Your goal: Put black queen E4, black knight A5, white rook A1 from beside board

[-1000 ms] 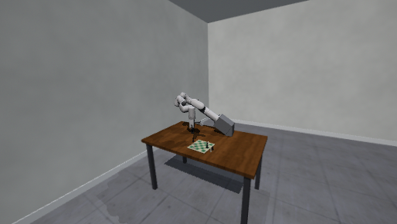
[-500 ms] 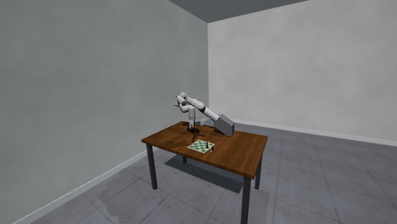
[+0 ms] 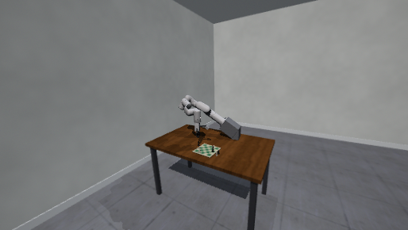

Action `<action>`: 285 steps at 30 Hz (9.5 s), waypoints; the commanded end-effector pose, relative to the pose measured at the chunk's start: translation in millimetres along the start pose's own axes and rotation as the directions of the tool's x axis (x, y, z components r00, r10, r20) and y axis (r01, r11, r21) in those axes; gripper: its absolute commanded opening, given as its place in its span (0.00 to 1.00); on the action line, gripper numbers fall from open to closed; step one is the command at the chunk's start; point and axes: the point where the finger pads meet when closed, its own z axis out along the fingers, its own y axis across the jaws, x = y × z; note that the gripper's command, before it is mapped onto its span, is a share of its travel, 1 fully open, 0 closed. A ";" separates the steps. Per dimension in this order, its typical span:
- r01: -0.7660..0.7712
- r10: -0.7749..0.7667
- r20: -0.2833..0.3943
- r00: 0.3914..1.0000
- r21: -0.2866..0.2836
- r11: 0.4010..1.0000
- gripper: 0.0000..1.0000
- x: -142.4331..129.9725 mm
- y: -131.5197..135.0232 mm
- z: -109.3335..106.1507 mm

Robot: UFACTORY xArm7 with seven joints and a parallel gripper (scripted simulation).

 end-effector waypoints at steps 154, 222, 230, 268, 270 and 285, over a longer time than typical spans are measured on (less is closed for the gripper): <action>0.000 0.000 0.001 1.000 -0.004 1.000 0.42 -0.2 3.3 67.7; 0.000 0.000 0.001 1.000 -0.004 1.000 0.00 -0.3 3.4 87.3; 0.000 0.000 0.001 1.000 -0.004 1.000 0.00 -0.3 3.4 87.3; 0.000 0.000 0.001 1.000 -0.004 1.000 0.00 -0.1 3.0 -12.7; 0.000 0.000 0.001 1.000 -0.004 1.000 0.00 -0.1 3.0 -12.7; 0.265 -0.265 0.004 0.964 -0.003 0.964 0.00 98.5 17.0 -18.8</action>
